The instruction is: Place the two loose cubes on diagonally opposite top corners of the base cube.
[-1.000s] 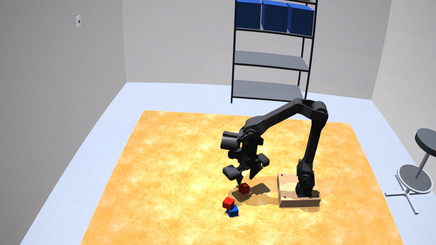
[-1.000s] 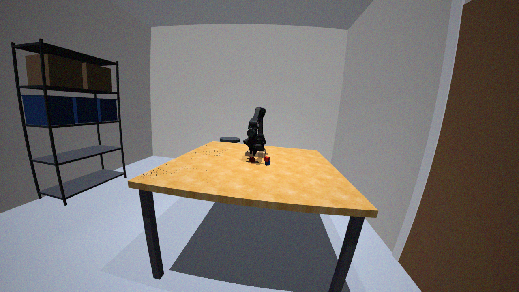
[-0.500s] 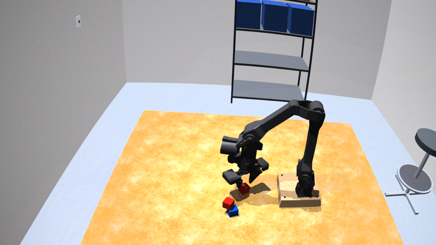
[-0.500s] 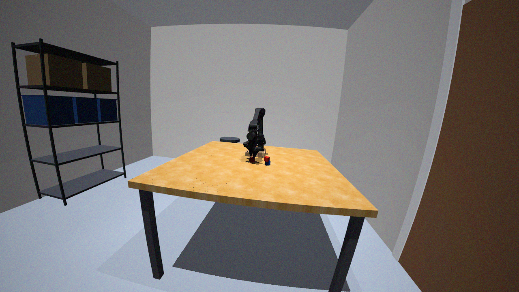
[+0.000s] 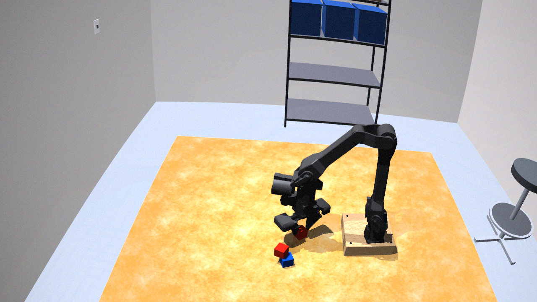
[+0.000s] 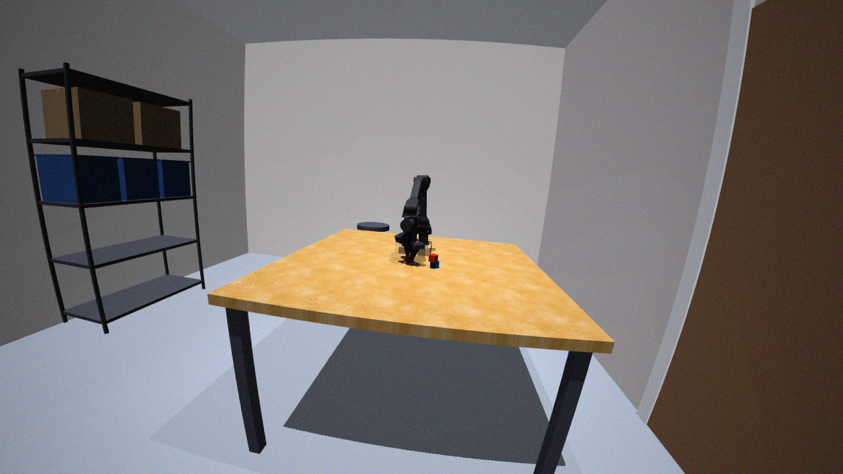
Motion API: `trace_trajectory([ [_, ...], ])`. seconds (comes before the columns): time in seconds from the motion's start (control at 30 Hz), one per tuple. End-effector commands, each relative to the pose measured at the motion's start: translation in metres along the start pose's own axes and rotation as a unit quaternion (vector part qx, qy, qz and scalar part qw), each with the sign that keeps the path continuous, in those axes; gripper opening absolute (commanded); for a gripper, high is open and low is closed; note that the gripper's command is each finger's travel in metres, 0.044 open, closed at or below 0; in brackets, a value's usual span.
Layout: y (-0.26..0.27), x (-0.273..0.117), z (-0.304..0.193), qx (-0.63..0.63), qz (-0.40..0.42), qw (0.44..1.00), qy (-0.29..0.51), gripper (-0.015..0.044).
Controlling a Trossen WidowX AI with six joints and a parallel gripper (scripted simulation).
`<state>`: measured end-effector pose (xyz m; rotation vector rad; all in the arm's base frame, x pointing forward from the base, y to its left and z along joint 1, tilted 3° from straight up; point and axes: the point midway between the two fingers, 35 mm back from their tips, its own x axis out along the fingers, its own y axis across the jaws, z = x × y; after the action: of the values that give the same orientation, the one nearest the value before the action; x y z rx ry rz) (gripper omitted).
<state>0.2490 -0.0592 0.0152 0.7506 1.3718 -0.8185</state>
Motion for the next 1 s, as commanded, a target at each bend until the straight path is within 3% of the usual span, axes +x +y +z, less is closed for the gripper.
trace_trajectory([
  [0.0,0.000,0.002,0.000,-0.002,-0.002,1.000,0.001,0.0108],
  [0.97,0.004,-0.074,0.004,-0.002,-0.002,1.000,0.001,0.0105],
])
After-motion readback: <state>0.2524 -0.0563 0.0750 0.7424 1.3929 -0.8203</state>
